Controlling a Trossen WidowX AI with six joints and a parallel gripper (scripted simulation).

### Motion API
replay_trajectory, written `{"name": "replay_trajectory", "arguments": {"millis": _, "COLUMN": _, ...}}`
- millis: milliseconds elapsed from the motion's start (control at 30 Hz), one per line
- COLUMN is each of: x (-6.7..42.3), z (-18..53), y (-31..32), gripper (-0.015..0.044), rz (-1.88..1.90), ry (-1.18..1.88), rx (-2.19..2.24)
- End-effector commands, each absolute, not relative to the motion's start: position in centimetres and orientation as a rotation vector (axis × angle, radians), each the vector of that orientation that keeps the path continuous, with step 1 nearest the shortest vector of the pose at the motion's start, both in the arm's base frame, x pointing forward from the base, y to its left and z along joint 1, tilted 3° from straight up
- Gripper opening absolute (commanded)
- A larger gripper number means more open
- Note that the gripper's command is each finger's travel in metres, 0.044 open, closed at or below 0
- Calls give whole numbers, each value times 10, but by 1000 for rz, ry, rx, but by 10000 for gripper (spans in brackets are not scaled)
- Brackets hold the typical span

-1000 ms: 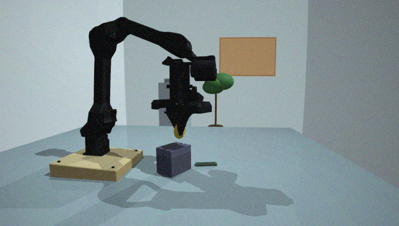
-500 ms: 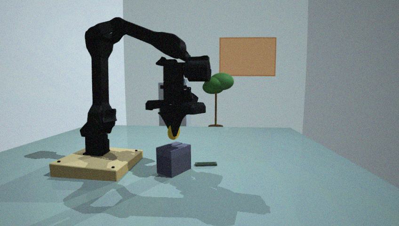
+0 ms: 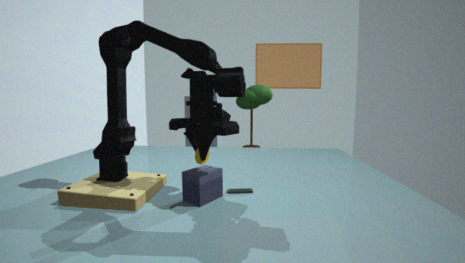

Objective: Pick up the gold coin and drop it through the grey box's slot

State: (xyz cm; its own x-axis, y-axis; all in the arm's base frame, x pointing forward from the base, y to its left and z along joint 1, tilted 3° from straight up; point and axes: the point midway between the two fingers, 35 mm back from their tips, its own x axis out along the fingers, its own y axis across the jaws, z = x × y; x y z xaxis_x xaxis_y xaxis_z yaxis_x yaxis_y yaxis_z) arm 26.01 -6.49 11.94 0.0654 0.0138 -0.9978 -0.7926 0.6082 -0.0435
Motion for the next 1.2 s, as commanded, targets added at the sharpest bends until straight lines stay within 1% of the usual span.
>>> {"name": "replay_trajectory", "arguments": {"millis": 0, "x": 260, "z": 117, "y": -65, "gripper": 0, "rz": 699, "ry": 1381, "rx": -728}}
{"name": "replay_trajectory", "arguments": {"millis": 600, "x": 261, "z": 106, "y": -65, "gripper": 0, "rz": 698, "ry": 1381, "rx": -727}}
{"name": "replay_trajectory", "arguments": {"millis": 800, "x": 261, "z": 107, "y": -65, "gripper": 157, "rz": 698, "ry": 1381, "rx": -726}}
{"name": "replay_trajectory", "arguments": {"millis": 1100, "x": 261, "z": 107, "y": -65, "gripper": 161, "rz": 698, "ry": 1381, "rx": -726}}
{"name": "replay_trajectory", "arguments": {"millis": 1167, "x": 261, "z": 110, "y": -65, "gripper": 213, "rz": 698, "ry": 1382, "rx": -726}}
